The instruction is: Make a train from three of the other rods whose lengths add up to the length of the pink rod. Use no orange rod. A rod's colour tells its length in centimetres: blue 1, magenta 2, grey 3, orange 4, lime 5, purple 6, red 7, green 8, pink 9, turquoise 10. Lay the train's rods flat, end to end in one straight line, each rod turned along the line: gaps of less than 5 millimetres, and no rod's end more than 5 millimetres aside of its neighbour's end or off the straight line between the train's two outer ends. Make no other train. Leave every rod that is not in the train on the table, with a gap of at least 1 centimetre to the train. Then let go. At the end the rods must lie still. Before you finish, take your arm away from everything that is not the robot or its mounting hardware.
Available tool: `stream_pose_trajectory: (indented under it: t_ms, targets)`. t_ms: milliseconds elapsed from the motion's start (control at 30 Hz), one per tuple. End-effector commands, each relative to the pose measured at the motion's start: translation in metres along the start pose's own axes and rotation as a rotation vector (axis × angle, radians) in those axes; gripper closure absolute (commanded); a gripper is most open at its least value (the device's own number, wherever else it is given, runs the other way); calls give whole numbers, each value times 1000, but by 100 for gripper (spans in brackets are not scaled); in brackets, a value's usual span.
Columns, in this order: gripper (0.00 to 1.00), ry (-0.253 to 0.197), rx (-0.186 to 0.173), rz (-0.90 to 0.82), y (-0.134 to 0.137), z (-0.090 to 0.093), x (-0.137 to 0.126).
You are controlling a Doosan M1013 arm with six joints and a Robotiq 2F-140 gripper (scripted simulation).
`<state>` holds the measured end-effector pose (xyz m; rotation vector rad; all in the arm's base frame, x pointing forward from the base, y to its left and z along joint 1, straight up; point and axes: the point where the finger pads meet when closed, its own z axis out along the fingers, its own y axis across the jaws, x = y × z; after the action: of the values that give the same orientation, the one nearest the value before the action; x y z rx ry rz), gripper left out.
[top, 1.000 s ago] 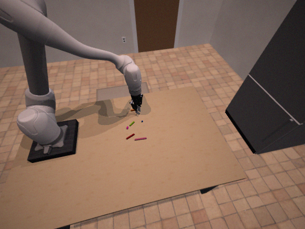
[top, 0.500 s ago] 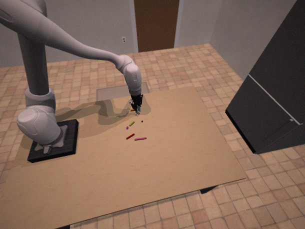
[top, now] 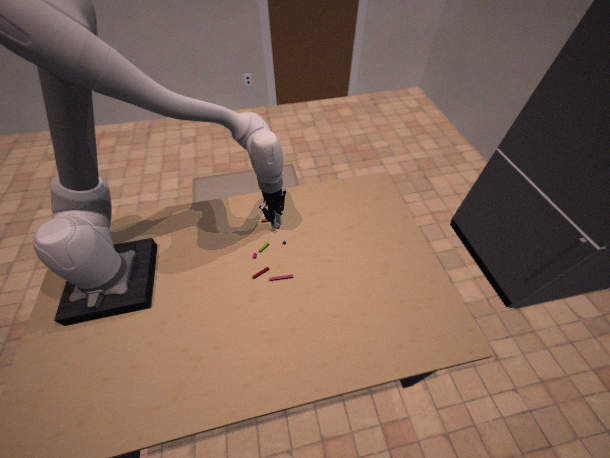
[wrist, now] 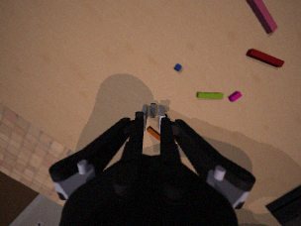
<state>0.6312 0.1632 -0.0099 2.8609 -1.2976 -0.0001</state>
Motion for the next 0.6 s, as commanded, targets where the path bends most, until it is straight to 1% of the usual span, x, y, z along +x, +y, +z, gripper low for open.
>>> stream_pose_trajectory:
  t_ms: [0,267,567]
  targets:
    - [85,0,0,0,0,2,0]
    - [85,0,0,0,0,8,0]
    - [85,0,0,0,0,9,0]
